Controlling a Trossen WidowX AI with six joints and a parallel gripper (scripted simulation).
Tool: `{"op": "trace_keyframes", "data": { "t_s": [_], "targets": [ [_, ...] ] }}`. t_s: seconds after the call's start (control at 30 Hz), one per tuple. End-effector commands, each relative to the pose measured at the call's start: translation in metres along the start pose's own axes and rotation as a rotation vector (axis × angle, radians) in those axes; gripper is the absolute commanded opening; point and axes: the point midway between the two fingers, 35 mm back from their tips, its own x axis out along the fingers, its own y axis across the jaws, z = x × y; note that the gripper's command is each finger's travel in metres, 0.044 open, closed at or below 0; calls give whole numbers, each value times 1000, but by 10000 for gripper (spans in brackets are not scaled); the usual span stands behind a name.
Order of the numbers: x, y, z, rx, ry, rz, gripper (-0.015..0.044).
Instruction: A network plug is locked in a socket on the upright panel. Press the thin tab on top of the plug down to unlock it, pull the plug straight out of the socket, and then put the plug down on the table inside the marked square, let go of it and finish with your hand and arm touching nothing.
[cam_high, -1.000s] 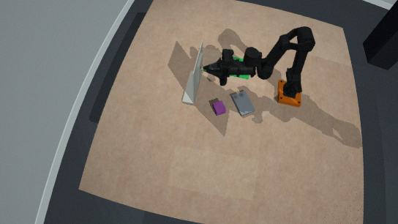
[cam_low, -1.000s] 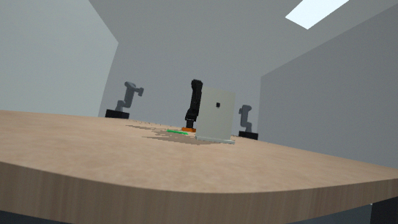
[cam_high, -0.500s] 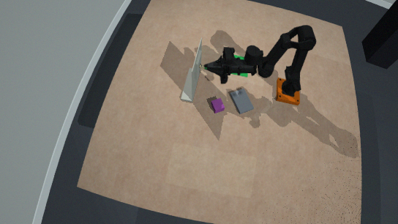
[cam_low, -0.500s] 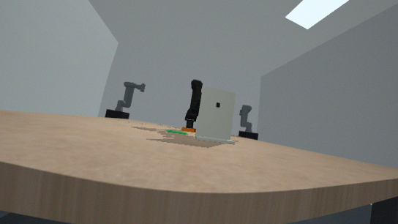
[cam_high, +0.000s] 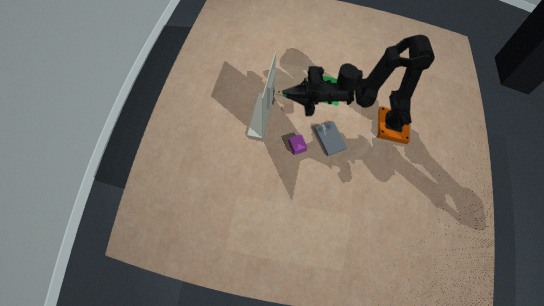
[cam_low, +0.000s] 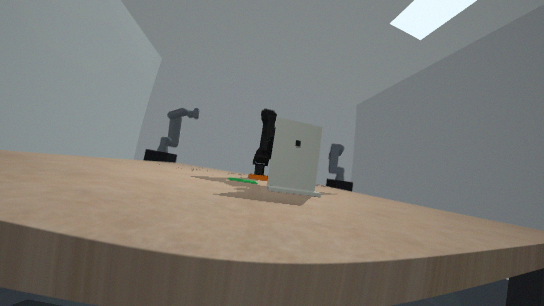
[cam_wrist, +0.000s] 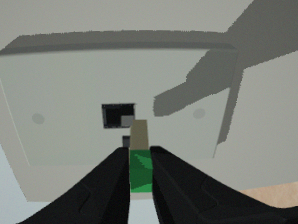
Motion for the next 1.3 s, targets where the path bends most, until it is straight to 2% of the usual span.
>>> {"op": "trace_keyframes", "data": {
  "t_s": [0.0, 1.27],
  "targets": [
    [-3, 4, 0, 1, -4, 13, 0],
    [-26, 3, -9, 2, -4, 11, 0]
  ]
}}
